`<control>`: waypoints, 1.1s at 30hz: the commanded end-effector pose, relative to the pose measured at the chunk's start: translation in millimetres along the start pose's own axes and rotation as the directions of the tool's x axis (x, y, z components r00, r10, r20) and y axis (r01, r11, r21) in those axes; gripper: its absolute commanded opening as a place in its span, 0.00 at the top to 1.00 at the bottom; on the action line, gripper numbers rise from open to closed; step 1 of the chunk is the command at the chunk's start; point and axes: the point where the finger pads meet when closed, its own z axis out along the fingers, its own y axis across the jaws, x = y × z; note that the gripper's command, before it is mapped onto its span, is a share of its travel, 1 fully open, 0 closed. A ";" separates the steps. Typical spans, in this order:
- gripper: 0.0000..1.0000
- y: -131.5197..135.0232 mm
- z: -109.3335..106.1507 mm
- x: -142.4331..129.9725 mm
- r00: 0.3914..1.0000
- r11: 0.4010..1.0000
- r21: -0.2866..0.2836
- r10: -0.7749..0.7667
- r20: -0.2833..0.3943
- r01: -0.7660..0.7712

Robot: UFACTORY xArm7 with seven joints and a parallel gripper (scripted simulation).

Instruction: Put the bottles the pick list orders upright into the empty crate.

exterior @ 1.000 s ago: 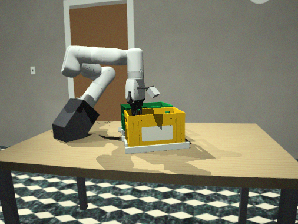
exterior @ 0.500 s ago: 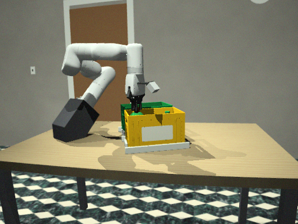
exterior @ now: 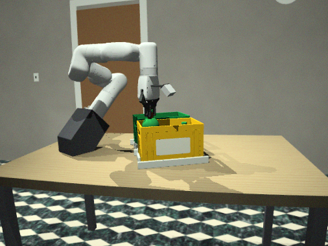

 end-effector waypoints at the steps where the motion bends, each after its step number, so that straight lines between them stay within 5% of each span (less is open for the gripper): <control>1: 1.00 0.5 -11.2 1.0 1.000 1.000 -0.002 0.001 -0.006 -0.001; 33: 1.00 0.4 -57.9 0.8 1.000 1.000 -0.002 0.001 -0.006 -0.001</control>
